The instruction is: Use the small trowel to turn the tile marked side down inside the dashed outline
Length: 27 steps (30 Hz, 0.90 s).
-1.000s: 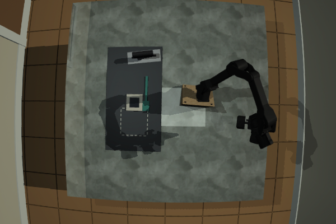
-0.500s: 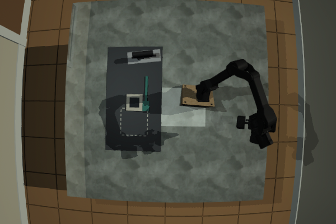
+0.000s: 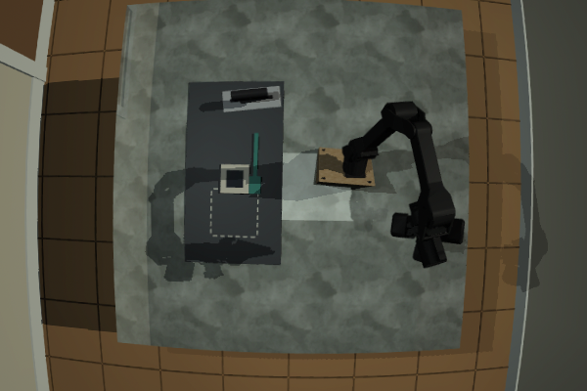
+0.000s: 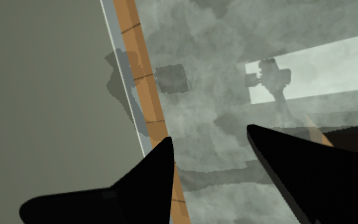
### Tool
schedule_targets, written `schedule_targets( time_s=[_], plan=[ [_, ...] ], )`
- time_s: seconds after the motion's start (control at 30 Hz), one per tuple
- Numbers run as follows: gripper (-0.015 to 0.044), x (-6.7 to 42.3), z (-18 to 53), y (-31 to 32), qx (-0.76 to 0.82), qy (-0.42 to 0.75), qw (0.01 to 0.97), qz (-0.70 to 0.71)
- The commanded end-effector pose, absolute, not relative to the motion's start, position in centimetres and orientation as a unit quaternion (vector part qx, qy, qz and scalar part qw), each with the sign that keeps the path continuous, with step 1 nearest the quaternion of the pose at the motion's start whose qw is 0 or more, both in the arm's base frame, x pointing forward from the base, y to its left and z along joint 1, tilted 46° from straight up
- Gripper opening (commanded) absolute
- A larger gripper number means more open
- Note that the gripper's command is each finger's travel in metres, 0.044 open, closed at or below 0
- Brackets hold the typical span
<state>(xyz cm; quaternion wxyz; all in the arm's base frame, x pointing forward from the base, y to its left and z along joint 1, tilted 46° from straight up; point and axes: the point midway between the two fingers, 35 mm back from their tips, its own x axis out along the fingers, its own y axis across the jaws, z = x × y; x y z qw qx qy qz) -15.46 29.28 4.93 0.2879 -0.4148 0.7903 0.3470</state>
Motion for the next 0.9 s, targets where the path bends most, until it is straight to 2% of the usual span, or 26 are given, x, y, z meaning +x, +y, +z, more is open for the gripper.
schedule_targets(
  time_s=[0.0,0.43,0.87],
  plan=[
    [0.0270,-11.5,5.1,31.3,-0.390,0.776,0.318,0.381],
    [0.0270,5.0,5.9,33.5,-0.318,0.743,0.466,0.361],
    [0.0270,21.1,7.5,27.7,-0.266,0.707,0.602,0.260]
  ],
)
